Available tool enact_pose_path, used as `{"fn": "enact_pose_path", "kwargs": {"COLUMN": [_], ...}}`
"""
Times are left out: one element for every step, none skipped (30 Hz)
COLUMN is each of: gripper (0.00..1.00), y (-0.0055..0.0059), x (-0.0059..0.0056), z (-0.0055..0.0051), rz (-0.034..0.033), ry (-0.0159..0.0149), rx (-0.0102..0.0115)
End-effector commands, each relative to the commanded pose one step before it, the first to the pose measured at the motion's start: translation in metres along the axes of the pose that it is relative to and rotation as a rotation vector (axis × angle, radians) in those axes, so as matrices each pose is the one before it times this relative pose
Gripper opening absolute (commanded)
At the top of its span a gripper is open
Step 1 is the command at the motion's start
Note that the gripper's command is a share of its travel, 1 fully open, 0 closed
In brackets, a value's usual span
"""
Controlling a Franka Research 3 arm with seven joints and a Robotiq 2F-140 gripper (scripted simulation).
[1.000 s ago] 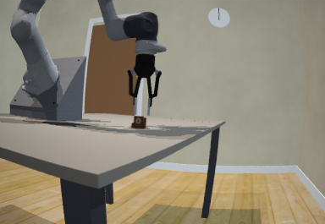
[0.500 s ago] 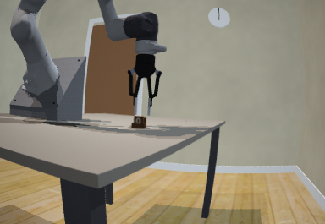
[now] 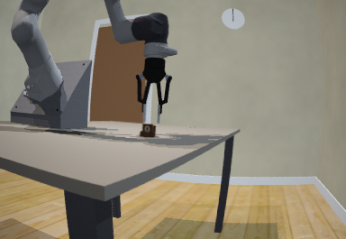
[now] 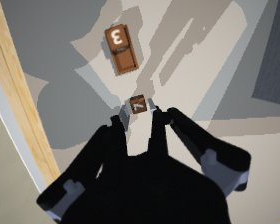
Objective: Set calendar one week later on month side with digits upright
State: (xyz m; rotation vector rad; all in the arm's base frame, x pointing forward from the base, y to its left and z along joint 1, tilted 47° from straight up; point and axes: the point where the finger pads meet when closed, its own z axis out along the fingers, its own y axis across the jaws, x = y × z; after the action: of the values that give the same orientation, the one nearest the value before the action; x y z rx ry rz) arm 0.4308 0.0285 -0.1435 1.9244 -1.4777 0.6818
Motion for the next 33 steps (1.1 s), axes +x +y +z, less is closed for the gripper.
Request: {"fn": "enact_pose_path", "kwargs": {"gripper": [0.29, 0.29, 0.29, 0.29, 0.29, 0.29, 0.29, 0.29, 0.29, 0.29, 0.29, 0.29, 0.29, 0.29, 0.29, 0.29, 0.29, 0.29, 0.29, 0.29, 0.29, 0.29, 0.29, 0.29, 0.29, 0.29, 0.29, 0.29, 0.29, 0.29, 0.29, 0.29, 0.29], "y": [-0.00055, 0.0, 0.0, 0.0, 0.0, 0.0, 0.0, 0.0, 0.0, 0.0, 0.0, 0.0, 0.0, 0.0, 0.0, 0.0, 0.0, 0.0, 0.0, 0.0, 0.0, 0.0, 0.0, 0.0, 0.0, 0.0, 0.0, 0.0, 0.0, 0.00001, -0.00001, 0.0, 0.0], "x": [0.00003, 0.0, 0.0, 0.0, 0.0, 0.0, 0.0, 0.0, 0.0, 0.0, 0.0, 0.0, 0.0, 0.0, 0.0, 0.0, 0.0, 0.0, 0.0, 0.0, 0.0, 0.0, 0.0, 0.0, 0.0, 0.0, 0.0, 0.0, 0.0, 0.0, 0.0, 0.0, 0.0], "z": [0.00069, 0.0, 0.0, 0.0, 0.0, 0.0, 0.0, 0.0, 0.0, 0.0, 0.0, 0.0, 0.00001, 0.00007, 0.00018, 0.00033, 0.00051, 0.0007, 0.0009, 0.0011, 0.00128, 0.00144, 0.0016, 0.00171, 0.0018, 0.0, 0.0, 0.00186, 0.00188, 0.00188, 0.00183, 0.00176, 0.00166], "rz": [0.00545, 0.0, 0.0, 0.0, 0.0, 0.0, 0.0, 0.0, 0.0, 0.0, 0.0, 0.0, 0.0, 0.0, 0.0, 0.0, 0.0, 0.0, 0.0, 0.0, 0.0, 0.0, 0.0, 0.0, 0.0, 0.0, 0.0, 0.0, 0.0, -0.00001, 0.00001, 0.0, 0.0], "ry": [0.00017, 0.0, 0.0, 0.0, 0.0, 0.0, 0.0, 0.0, 0.0, 0.0, 0.0, 0.0, 0.0, 0.0, 0.0, 0.0, 0.0, 0.0, 0.0, 0.0, 0.0, 0.0, 0.0, 0.0, 0.0, 0.0, 0.0, 0.0, 0.0, 0.0, 0.0, 0.0, 0.0], "rx": [0.00063, 0.0, 0.0, 0.0, 0.0, 0.0, 0.0, 0.0, 0.0, 0.0, 0.0, 0.0, 0.0, 0.0, 0.0, 0.0, 0.0, 0.0, 0.0, 0.0, 0.0, 0.0, 0.0, 0.0, 0.0, 0.0, 0.0, 0.0, 0.0, 0.0, 0.0, 0.0, 0.0]}}
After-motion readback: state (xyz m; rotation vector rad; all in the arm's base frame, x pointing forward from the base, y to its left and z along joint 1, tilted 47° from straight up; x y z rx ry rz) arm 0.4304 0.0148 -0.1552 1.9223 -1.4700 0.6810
